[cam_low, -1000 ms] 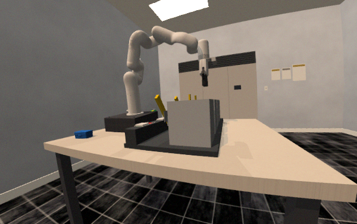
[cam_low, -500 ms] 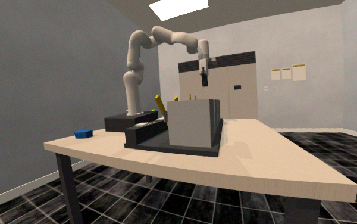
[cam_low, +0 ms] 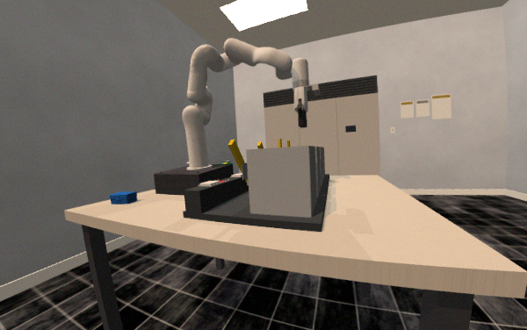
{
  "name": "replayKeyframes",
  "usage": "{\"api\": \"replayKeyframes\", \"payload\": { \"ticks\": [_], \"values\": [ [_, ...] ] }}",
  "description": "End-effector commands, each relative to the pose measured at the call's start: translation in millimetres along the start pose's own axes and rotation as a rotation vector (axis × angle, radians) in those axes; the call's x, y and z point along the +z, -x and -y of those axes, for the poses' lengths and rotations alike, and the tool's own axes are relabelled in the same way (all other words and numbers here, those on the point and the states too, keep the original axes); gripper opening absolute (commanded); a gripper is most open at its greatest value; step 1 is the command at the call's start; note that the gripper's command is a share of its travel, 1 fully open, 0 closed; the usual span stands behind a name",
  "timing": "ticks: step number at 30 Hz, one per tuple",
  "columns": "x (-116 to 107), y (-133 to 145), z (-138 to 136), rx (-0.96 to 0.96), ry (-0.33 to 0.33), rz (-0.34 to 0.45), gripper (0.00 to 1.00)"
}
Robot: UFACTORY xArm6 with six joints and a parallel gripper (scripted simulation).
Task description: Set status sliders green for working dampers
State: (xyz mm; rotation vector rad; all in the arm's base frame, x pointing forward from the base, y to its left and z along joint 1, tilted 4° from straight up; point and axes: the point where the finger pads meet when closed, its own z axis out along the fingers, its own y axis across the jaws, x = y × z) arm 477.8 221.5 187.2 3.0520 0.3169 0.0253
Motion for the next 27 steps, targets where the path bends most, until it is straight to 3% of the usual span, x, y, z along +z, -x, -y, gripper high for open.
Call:
{"api": "replayKeyframes", "payload": {
  "ticks": [1,4,7,15,27],
  "values": [
    [-2,-1,0,0.0,-0.001,-0.005,0.39],
    [-1,3,0,0.0,-0.002,-0.005,0.39],
    [7,42,-1,0.0,-0.01,-0.004,0.39],
    [20,109,-4,0.0,-0.023,-0.004,0.39],
    [20,110,-4,0.0,-0.024,-0.004,0.39]
  ]
}}
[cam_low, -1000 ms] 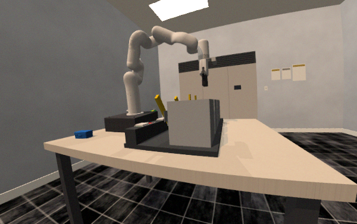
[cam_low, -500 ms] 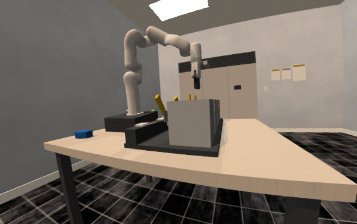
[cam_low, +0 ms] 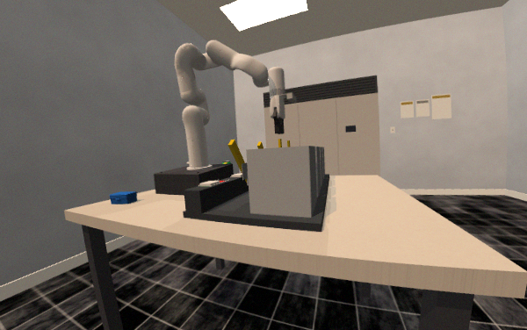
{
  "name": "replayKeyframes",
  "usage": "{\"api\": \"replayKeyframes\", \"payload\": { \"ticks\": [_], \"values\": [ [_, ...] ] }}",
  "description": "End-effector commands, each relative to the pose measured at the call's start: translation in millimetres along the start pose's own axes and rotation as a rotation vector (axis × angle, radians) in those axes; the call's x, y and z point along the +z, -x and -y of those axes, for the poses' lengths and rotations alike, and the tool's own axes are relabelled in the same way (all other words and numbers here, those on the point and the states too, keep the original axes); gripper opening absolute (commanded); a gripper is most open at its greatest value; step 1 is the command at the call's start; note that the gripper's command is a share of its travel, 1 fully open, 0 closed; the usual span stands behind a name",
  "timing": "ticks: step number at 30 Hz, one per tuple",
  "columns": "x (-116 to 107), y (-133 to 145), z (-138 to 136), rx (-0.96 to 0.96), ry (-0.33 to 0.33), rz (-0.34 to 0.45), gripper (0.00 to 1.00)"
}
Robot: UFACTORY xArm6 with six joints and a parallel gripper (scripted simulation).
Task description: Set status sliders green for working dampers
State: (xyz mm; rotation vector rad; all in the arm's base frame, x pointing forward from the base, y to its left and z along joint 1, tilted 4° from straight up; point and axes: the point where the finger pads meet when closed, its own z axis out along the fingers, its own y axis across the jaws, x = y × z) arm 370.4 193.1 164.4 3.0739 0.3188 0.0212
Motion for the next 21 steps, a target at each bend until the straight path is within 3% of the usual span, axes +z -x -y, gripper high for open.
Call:
{"api": "replayKeyframes", "payload": {
  "ticks": [1,21],
  "values": [
    [-1.7,-1.0,0.4,0.0,-0.001,-0.004,0.39],
    [5.9,-0.9,0.4,0.0,-0.002,-0.005,0.39]
  ]
}}
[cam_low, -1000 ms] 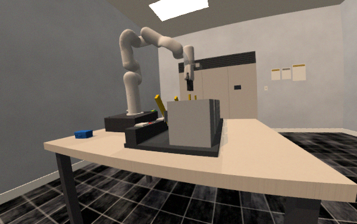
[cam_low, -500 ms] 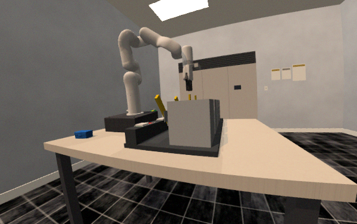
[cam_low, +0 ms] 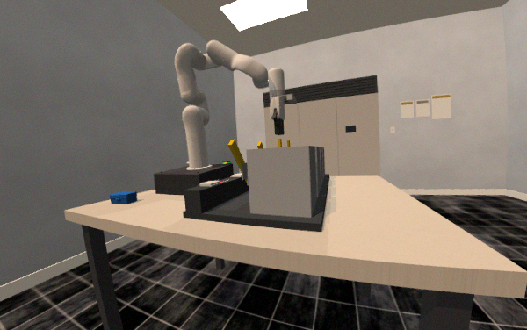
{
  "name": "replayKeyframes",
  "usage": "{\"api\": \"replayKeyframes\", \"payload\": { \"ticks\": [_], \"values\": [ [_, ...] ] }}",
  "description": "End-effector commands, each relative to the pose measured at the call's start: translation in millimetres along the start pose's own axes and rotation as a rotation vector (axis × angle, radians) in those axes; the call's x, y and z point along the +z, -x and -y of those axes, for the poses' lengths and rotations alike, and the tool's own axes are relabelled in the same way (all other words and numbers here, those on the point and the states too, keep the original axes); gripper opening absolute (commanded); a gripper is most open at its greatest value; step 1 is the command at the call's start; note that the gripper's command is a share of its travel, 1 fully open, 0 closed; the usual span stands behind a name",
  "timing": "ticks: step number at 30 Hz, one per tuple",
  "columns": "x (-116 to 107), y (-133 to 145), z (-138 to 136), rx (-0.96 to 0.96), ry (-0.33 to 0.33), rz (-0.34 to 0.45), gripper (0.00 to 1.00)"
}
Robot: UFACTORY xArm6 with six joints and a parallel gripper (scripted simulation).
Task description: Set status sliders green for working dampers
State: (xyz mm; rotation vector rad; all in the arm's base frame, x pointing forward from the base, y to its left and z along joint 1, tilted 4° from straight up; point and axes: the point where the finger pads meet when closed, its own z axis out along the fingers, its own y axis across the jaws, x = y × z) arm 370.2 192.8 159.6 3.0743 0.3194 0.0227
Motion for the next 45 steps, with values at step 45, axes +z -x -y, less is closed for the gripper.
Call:
{"api": "replayKeyframes", "payload": {
  "ticks": [45],
  "values": [
    [68,-1,1,0.0,-0.001,-0.004,0.39]
  ]
}}
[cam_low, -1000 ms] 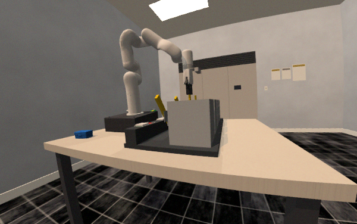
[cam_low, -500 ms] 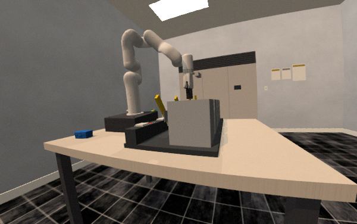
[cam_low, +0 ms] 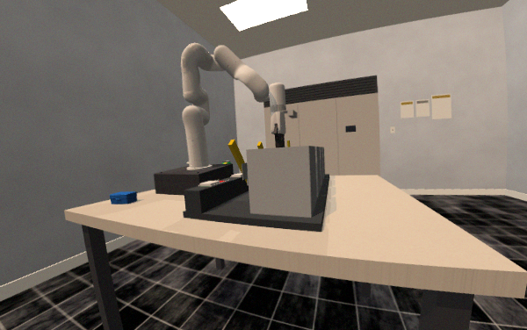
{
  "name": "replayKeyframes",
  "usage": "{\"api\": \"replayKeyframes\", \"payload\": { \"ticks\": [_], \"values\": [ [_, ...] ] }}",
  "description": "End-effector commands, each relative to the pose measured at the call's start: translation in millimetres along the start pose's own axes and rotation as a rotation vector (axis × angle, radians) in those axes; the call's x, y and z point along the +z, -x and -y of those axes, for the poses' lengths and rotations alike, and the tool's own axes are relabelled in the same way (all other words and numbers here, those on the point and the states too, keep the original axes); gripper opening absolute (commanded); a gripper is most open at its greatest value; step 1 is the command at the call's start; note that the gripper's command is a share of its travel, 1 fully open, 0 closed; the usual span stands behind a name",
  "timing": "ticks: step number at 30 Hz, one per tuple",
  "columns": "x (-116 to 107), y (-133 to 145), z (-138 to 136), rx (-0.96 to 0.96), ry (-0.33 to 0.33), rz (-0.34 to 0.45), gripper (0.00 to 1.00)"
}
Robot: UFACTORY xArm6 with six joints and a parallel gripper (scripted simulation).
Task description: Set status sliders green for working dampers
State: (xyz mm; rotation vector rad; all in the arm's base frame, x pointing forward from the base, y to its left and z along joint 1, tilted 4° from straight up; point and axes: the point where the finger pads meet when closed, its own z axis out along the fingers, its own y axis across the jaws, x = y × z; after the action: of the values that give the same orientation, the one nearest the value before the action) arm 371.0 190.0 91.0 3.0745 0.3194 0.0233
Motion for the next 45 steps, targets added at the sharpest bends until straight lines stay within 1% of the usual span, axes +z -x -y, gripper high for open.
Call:
{"api": "replayKeyframes", "payload": {
  "ticks": [1,17,18,45],
  "values": [
    [-0.1,-1.3,0.4,0.0,-0.001,-0.004,0.39],
    [0.3,-1.3,0.4,0.0,-0.001,-0.004,0.39],
    [0.3,-1.3,0.4,0.0,-0.001,-0.004,0.19],
    [0.3,-1.3,0.4,0.0,-0.001,-0.004,0.19]
  ]
}}
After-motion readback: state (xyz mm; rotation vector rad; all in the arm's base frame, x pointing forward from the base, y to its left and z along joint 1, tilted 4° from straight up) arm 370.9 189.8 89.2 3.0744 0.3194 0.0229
